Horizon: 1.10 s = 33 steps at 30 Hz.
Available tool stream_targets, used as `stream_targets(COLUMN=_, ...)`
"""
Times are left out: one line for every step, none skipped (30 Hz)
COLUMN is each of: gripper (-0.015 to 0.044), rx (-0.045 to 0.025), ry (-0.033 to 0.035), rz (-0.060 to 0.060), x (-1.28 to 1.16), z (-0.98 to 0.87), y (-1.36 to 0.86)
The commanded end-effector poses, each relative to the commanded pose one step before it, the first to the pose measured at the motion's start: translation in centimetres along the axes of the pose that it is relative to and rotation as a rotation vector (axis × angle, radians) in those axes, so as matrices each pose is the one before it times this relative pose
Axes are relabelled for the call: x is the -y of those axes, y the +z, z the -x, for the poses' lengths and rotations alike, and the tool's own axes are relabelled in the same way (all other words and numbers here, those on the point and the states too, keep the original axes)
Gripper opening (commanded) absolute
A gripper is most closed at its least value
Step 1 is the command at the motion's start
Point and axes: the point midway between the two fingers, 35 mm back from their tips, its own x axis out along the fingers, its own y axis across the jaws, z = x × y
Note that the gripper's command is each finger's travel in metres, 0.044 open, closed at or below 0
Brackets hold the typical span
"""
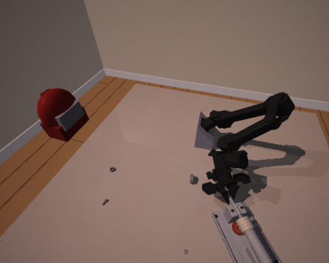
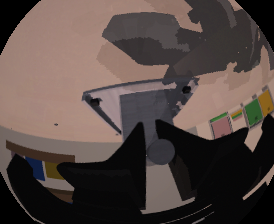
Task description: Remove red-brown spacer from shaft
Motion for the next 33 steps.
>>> stream_targets(gripper=0.0000, rx=-0.00880, ry=0.00478, rz=0.0008, x=-0.108, z=-0.132, y=-0.436)
stream_targets(gripper=0.0000, rx=-0.00001, ry=0.00000, rz=0.0000, x=0.000, z=-0.009, y=-0.008)
stream_targets(gripper=0.0000, rx=0.00000, ry=0.00000, rz=0.0000, x=0.000, z=-0.008, y=-0.008)
stream_targets(gripper=0.0000, rx=0.00000, ry=0.00000, rz=0.0000, x=0.000, z=-0.008, y=-0.009)
stream_targets(gripper=0.0000, rx=0.00000, ry=0.00000, rz=0.0000, x=0.000, z=-0.008, y=-0.008)
stream_targets(gripper=0.0000, rx=-0.00001, ry=0.00000, rz=0.0000, x=0.000, z=-0.008, y=-0.009)
stream_targets(gripper=0.0000, rx=0.00000, ry=0.00000, rz=0.0000, x=0.000, z=-0.008, y=-0.009)
stream_targets(gripper=0.0000, rx=0.00000, ry=0.00000, rz=0.0000, x=0.000, z=-0.008, y=-0.008)
stream_targets(gripper=0.0000, rx=0.00000, ry=0.00000, rz=0.0000, x=0.000, z=-0.008, y=-0.008)
stream_targets(gripper=0.0000, rx=0.00000, ry=0.00000, rz=0.0000, x=0.000, z=-0.008, y=-0.008)
stream_targets(gripper=0.0000, rx=-0.00001, ry=0.00000, rz=0.0000, x=0.000, z=-0.008, y=-0.009)
stream_targets(gripper=0.0000, rx=0.00000, ry=0.00000, rz=0.0000, x=0.000, z=-0.008, y=-0.008)
stream_targets(gripper=0.0000, rx=0.00000, ry=0.00000, rz=0.0000, x=0.000, z=-0.008, y=-0.009)
stream_targets(gripper=0.0000, rx=-0.00001, ry=0.00000, rz=0.0000, x=0.000, z=-0.009, y=-0.009)
stream_targets(gripper=0.0000, rx=0.00000, ry=0.00000, rz=0.0000, x=0.000, z=-0.008, y=-0.008)
stream_targets(gripper=0.0000, rx=-0.00001, ry=0.00000, rz=0.0000, x=0.000, z=-0.009, y=-0.009)
stream_targets(gripper=0.0000, rx=0.00000, ry=0.00000, rz=0.0000, x=0.000, z=-0.008, y=-0.009)
stream_targets(gripper=0.0000, rx=0.00000, ry=0.00000, rz=0.0000, x=0.001, z=-0.008, y=-0.009)
stream_targets(gripper=0.0000, rx=0.00000, ry=0.00000, rz=0.0000, x=0.000, z=-0.008, y=-0.009)
stream_targets(gripper=0.0000, rx=0.00000, ry=0.00000, rz=0.0000, x=0.000, z=-0.008, y=-0.008)
stream_targets(gripper=0.0000, rx=0.00000, ry=0.00000, rz=0.0000, x=0.000, z=-0.008, y=-0.009)
stream_targets(gripper=0.0000, rx=0.00000, ry=0.00000, rz=0.0000, x=0.000, z=-0.008, y=-0.008)
stream_targets(gripper=0.0000, rx=0.00000, ry=0.00000, rz=0.0000, x=0.000, z=-0.008, y=-0.008)
stream_targets(gripper=0.0000, rx=0.00000, ry=0.00000, rz=0.0000, x=0.000, z=-0.008, y=-0.009)
stream_targets(gripper=0.0000, rx=0.00000, ry=0.00000, rz=0.0000, x=0.000, z=-0.008, y=-0.008)
stream_targets(gripper=0.0000, rx=0.00000, ry=0.00000, rz=0.0000, x=0.000, z=-0.008, y=-0.008)
stream_targets(gripper=0.0000, rx=0.00000, ry=0.00000, rz=0.0000, x=0.000, z=-0.008, y=-0.008)
stream_targets(gripper=0.0000, rx=0.00000, ry=0.00000, rz=0.0000, x=0.000, z=-0.008, y=-0.008)
stream_targets(gripper=0.0000, rx=-0.00001, ry=0.00000, rz=0.0000, x=0.000, z=-0.009, y=-0.009)
stream_targets(gripper=0.0000, rx=0.00000, ry=0.00000, rz=0.0000, x=0.000, z=-0.008, y=-0.008)
stream_targets(gripper=0.0000, rx=-0.00001, ry=0.00000, rz=0.0000, x=0.000, z=-0.008, y=-0.009)
stream_targets(gripper=0.0000, rx=-0.00001, ry=0.00000, rz=0.0000, x=0.000, z=-0.009, y=-0.009)
stream_targets(gripper=0.0000, rx=0.00000, ry=0.00000, rz=0.0000, x=0.001, z=-0.008, y=-0.008)
